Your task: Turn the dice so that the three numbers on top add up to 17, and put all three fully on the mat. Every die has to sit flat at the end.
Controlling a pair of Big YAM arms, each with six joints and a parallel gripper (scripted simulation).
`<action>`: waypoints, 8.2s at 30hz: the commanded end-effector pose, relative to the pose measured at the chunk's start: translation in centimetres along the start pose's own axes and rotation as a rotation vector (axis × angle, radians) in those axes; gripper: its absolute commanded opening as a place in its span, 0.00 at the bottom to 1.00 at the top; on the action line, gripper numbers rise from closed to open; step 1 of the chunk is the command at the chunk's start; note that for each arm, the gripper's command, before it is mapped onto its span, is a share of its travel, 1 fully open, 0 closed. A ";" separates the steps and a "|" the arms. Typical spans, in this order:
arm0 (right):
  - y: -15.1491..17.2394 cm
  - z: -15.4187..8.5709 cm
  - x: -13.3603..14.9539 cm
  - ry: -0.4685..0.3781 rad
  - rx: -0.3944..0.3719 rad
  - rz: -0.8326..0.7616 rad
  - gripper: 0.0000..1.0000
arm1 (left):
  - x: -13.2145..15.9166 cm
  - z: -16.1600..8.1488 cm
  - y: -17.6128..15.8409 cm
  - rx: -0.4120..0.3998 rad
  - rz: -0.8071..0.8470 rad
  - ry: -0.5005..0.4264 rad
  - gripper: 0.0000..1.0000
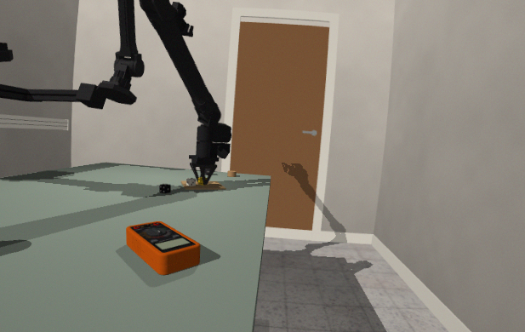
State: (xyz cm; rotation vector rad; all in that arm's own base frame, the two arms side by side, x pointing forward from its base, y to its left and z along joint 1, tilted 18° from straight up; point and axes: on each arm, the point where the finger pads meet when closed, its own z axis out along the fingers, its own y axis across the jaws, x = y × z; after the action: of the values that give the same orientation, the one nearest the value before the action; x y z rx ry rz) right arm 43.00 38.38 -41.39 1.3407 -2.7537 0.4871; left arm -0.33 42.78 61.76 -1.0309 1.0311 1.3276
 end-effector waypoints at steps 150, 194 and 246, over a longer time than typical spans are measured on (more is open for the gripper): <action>-4.8 -8.4 16.0 -0.032 -0.015 1.279 0.39 | -2.5 -1.1 0.4 -0.010 -0.006 -0.059 1.00; -4.7 -3.3 16.4 -0.019 -0.008 1.259 0.39 | -2.5 -1.1 0.4 -0.010 -0.006 -0.059 1.00; -5.1 -2.5 16.6 -0.013 -0.005 1.262 0.39 | -2.5 -1.1 0.4 -0.010 -0.006 -0.059 1.00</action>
State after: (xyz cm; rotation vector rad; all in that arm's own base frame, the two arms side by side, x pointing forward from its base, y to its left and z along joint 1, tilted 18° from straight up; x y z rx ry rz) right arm 35.18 23.37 -34.68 -0.5719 -3.2108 0.4595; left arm -0.33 42.78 61.76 -1.0309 1.0311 1.3276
